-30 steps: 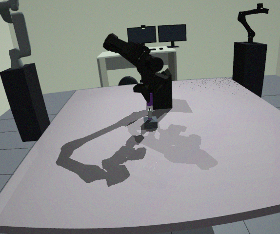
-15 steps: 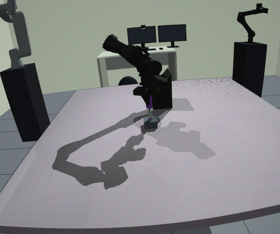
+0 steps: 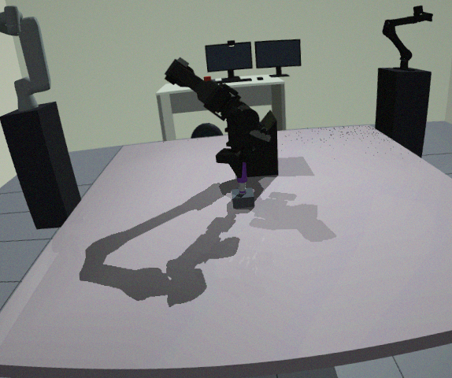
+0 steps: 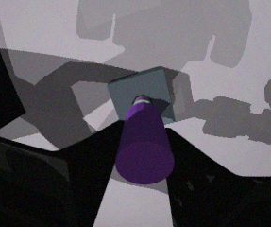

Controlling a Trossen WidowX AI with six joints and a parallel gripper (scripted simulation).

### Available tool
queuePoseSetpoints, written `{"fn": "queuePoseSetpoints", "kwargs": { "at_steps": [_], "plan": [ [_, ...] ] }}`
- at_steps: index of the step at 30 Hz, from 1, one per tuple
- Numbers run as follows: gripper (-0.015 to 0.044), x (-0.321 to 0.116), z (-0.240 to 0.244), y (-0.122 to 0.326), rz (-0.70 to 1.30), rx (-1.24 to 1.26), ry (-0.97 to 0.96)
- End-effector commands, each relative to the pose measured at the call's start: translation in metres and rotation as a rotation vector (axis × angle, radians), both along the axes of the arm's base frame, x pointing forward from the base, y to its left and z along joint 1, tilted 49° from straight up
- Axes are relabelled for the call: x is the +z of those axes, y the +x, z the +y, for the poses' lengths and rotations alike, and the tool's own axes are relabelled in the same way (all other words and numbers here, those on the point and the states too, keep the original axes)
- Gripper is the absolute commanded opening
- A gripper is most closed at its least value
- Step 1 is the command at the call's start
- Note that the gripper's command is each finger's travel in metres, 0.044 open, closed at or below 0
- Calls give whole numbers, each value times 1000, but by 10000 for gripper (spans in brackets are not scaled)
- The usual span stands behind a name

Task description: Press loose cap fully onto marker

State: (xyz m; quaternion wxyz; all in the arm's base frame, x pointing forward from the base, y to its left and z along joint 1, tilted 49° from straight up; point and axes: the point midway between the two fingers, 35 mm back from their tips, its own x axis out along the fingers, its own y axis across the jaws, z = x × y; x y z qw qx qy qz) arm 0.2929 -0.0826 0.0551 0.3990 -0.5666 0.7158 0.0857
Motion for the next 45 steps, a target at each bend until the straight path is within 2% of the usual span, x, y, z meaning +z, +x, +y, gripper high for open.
{"fn": "queuePoseSetpoints", "kwargs": {
  "at_steps": [1, 20, 37, 40, 45],
  "plan": [
    [0, -4, -5, 0, 3, 5, -4],
    [0, -15, -19, -2, 3, 4, -7],
    [440, -15, -19, -3, 1, 0, -4],
    [440, -10, -11, -1, 1, 1, -1],
    [440, 32, 36, 1, 2, 0, 1]
  ]
}}
